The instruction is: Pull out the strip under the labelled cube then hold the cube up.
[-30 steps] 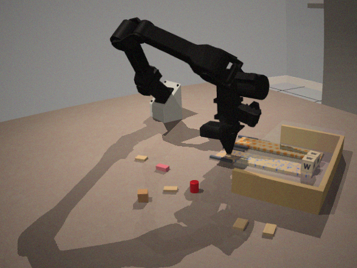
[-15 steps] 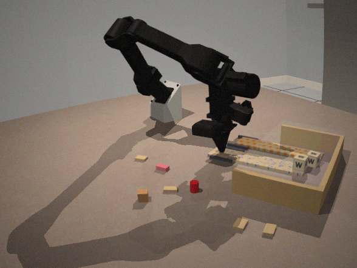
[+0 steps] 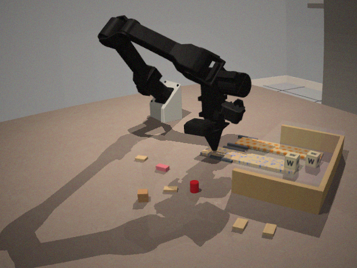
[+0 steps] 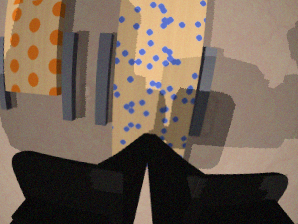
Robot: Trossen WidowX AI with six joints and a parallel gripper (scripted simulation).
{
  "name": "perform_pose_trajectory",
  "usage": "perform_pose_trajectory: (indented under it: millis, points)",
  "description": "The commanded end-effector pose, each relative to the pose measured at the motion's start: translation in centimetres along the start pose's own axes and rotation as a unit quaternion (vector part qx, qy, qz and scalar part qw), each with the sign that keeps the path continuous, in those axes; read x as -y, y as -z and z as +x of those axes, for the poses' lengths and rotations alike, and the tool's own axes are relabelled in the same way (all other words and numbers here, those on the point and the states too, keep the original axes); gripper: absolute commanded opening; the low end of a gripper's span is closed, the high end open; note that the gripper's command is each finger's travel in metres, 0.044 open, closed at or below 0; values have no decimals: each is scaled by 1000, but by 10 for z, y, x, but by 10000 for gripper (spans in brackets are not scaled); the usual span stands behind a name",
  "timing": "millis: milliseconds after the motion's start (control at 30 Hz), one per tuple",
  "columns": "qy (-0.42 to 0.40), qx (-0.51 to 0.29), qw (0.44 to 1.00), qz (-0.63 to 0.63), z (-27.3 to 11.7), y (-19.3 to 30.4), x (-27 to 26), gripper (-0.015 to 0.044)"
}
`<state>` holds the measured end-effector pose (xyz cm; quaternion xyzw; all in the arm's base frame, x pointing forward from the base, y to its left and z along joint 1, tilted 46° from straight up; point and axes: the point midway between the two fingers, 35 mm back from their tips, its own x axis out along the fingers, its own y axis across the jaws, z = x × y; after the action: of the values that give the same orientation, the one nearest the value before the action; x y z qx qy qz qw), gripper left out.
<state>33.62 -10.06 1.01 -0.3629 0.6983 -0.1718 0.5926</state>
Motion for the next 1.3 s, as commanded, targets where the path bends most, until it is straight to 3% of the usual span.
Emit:
perform_pose_trajectory:
  millis: [0, 1267]
  points:
    - [-1, -13, 1000, -5, 6, 13, 0, 0]
    - [-1, -14, 1000, -6, 5, 70, -1, 0]
